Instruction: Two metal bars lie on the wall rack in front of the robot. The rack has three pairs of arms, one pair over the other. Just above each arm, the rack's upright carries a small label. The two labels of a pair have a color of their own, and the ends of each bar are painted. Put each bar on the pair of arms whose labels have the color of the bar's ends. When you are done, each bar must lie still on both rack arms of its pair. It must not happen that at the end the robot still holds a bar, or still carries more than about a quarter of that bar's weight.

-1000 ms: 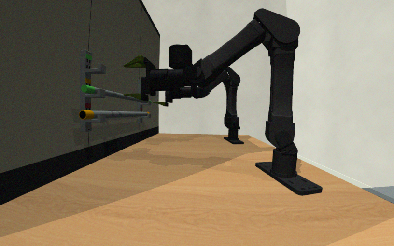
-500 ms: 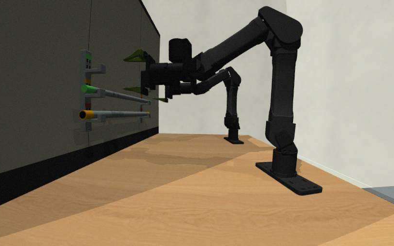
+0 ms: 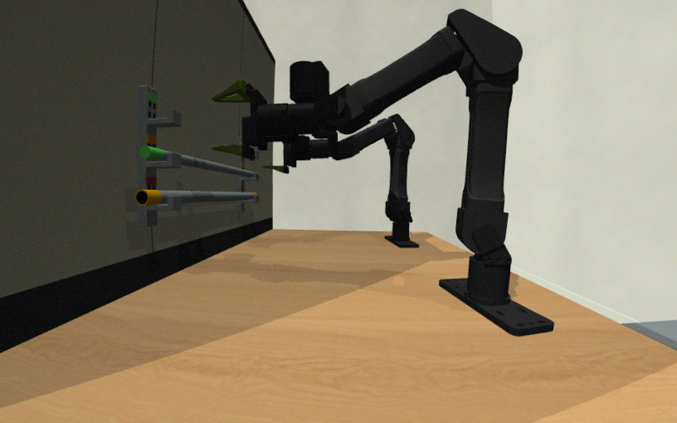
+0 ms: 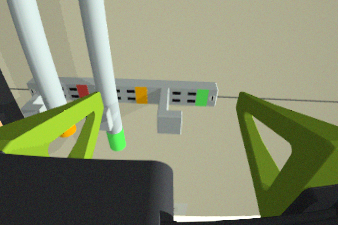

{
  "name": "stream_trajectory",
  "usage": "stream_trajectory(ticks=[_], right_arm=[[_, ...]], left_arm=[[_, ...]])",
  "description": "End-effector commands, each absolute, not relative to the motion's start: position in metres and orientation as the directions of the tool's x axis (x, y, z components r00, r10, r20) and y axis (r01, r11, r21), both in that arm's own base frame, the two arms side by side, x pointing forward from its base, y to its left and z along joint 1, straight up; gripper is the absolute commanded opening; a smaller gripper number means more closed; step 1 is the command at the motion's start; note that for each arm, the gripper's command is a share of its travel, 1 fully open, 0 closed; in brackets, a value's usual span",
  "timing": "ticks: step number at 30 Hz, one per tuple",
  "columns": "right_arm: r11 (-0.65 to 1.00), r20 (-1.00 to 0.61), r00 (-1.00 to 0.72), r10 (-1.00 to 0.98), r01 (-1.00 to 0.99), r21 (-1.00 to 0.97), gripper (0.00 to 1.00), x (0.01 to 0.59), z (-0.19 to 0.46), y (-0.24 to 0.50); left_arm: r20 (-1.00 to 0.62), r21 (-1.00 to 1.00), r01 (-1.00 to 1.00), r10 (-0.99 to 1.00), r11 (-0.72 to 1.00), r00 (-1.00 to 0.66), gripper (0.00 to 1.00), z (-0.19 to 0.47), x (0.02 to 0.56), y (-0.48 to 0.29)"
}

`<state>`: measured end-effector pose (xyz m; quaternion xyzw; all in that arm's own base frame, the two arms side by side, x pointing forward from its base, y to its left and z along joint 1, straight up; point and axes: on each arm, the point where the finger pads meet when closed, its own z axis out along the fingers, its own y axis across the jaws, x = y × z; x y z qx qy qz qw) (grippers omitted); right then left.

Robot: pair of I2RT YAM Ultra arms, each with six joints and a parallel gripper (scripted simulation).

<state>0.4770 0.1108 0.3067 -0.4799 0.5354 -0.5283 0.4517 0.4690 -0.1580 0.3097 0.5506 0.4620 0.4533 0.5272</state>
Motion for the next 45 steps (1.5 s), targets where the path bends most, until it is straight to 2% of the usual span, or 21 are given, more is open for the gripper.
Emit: stream_trajectory(ticks=[1,24,45], right_arm=[[0.000,0.000,-0.134,-0.991,0.000,-1.000,1.00,0.475,0.331,0.107],[0.000,0.000,-0.134,-0.991,0.000,-1.000,1.00,0.475,0.331,0.107],[0.000,0.000,-0.134,-0.991,0.000,-1.000,0.89,0.477,0.302,0.105]], left_arm=[[0.000,1.000,0.000,0.987,0.000,0.160,1.00,0.331,0.468,-0.154],[0.000,1.000,0.000,0.987,0.000,0.160,1.00,0.331,0.468,-0.154],[0.000,1.000,0.000,0.987,0.000,0.160,0.88,0.302,0.469,-0.156]])
